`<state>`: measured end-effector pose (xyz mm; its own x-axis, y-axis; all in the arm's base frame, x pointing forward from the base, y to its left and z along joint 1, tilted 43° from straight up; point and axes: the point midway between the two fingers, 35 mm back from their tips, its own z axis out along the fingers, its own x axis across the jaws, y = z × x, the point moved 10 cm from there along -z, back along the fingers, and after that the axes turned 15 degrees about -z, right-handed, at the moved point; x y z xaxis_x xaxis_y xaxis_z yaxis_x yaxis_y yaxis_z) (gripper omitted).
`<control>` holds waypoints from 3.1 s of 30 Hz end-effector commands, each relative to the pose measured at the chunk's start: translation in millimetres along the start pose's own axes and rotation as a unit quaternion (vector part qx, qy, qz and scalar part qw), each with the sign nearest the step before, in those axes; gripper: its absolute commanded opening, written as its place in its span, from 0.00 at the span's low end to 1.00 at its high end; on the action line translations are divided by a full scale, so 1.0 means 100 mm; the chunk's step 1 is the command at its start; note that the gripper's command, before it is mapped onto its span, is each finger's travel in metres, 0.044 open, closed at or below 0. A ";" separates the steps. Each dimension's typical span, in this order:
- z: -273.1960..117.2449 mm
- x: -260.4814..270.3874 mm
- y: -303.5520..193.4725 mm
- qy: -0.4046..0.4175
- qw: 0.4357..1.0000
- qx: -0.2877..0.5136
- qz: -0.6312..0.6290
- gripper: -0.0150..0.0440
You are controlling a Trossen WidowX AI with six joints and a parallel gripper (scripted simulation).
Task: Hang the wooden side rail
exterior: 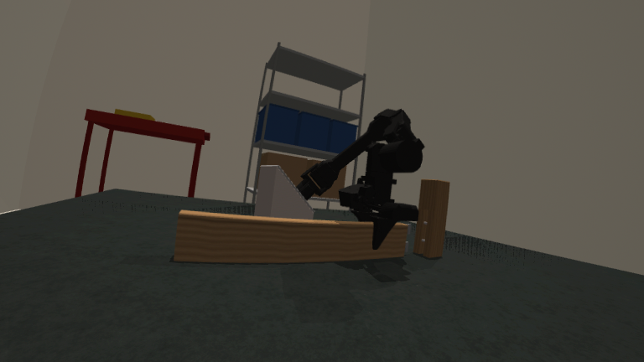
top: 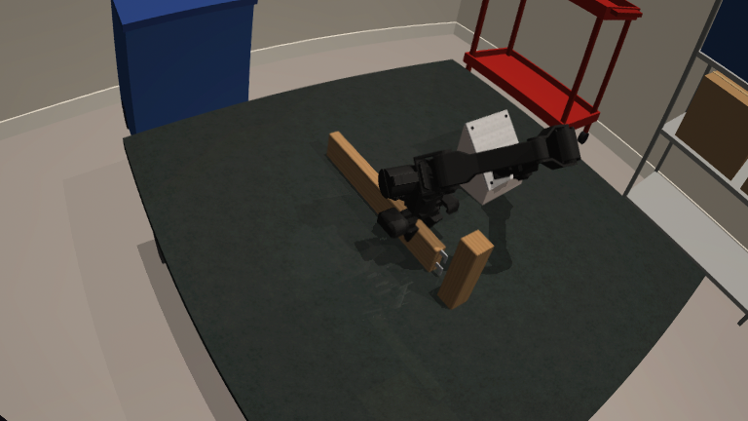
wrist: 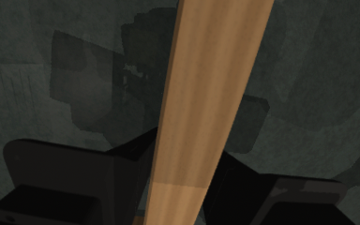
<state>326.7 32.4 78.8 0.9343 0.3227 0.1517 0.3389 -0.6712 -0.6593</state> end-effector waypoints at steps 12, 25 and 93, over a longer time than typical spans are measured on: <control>0.00 0.11 0.01 0.005 1.000 -0.001 -0.013 0.25; 0.00 0.16 0.02 0.005 1.000 -0.002 -0.013 0.25; -0.09 0.10 0.03 0.005 1.000 -0.002 -0.013 0.25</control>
<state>335.6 32.2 80.2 0.9262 0.3417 0.1597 0.3575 -0.6605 -0.6603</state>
